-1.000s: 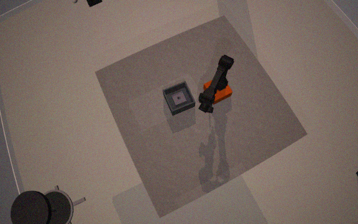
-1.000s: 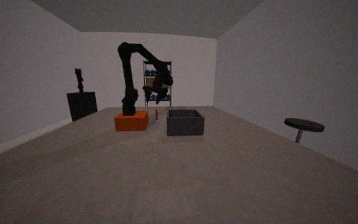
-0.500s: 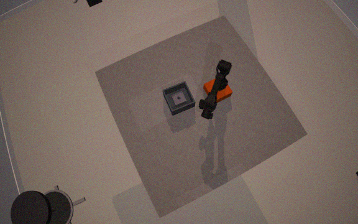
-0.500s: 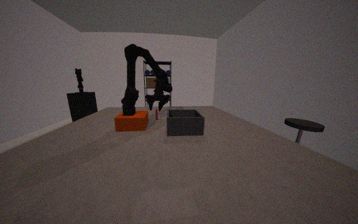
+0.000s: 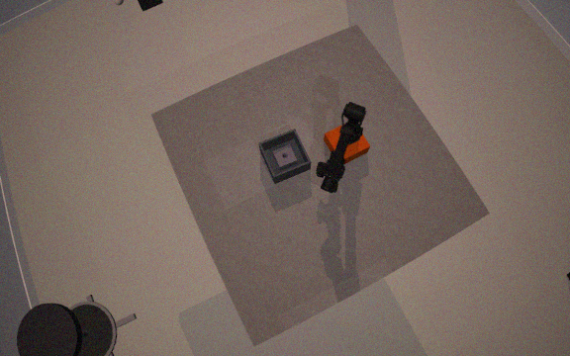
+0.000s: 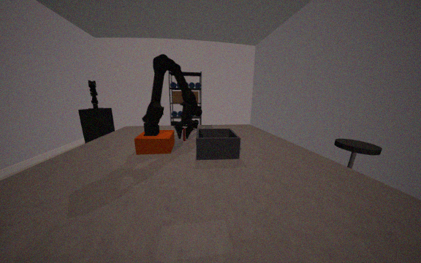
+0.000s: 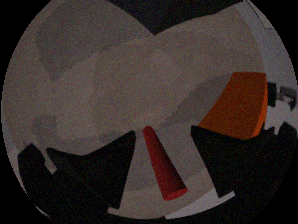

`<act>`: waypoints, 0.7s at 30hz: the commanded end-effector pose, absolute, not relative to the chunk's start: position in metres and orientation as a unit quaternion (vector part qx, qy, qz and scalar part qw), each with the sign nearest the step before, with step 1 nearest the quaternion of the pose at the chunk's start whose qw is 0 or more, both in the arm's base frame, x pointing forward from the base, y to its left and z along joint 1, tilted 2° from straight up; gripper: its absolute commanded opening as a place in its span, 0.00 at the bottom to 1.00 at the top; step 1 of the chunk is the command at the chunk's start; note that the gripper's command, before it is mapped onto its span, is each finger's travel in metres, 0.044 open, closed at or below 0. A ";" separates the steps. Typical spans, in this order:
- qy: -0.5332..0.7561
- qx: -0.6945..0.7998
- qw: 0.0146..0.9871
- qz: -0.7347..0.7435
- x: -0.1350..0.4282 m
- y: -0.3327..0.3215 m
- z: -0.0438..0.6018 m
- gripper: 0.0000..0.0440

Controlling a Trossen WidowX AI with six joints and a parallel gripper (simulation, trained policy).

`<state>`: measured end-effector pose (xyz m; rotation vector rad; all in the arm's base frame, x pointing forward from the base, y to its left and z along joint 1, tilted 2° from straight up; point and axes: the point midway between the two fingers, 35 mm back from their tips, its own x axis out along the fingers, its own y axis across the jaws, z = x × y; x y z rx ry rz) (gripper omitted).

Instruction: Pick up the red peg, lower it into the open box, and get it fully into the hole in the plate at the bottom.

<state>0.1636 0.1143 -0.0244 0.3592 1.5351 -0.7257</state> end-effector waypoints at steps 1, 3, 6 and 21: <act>0.676 0.151 0.642 -0.329 0.159 0.110 -0.034 0.48; 0.678 0.146 0.639 -0.333 0.157 0.108 -0.037 0.36; 0.682 0.138 0.634 -0.339 0.154 0.106 -0.039 0.18; 0.657 0.115 0.659 -0.346 0.176 0.100 -0.001 0.00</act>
